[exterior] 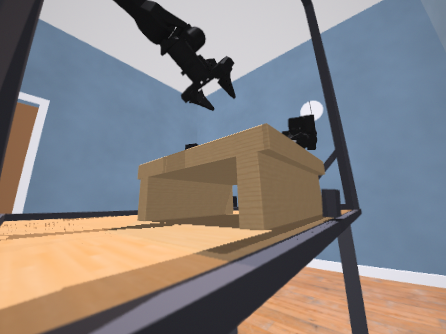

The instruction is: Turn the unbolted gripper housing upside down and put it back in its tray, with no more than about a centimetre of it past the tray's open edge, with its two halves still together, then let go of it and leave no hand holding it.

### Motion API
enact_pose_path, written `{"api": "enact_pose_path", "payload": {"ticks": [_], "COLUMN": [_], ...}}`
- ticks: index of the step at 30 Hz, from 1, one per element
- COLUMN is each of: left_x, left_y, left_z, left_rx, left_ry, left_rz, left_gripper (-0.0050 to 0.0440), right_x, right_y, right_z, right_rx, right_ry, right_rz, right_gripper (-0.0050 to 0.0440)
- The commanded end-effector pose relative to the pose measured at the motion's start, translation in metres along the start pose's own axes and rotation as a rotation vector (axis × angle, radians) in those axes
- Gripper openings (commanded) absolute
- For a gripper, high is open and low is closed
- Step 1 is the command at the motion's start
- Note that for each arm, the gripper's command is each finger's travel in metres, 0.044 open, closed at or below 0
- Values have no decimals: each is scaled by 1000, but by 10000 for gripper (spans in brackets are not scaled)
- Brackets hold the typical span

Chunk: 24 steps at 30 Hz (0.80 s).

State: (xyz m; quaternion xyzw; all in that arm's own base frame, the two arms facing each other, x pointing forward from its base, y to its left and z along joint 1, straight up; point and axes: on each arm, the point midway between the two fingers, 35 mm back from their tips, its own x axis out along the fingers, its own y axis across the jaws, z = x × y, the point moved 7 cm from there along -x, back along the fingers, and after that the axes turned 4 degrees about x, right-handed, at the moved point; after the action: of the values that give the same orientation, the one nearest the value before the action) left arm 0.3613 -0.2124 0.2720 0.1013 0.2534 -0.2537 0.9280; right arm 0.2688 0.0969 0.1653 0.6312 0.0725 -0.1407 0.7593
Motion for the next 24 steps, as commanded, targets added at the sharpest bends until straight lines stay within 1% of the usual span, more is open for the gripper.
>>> {"api": "enact_pose_path", "payload": {"ticks": [1, 24], "left_x": [-8, -8], "left_y": [1, 1], "left_z": [10, 10], "left_rx": [-3, -3], "left_ry": [-34, -34], "left_rz": [6, 6], "left_gripper": [440, 440], "right_x": [0, 2], "right_y": [7, 10], "right_z": [-2, -15], "right_rx": [1, -53], "right_ry": [10, 63], "right_rz": [11, -36], "right_gripper": [118, 118]}}
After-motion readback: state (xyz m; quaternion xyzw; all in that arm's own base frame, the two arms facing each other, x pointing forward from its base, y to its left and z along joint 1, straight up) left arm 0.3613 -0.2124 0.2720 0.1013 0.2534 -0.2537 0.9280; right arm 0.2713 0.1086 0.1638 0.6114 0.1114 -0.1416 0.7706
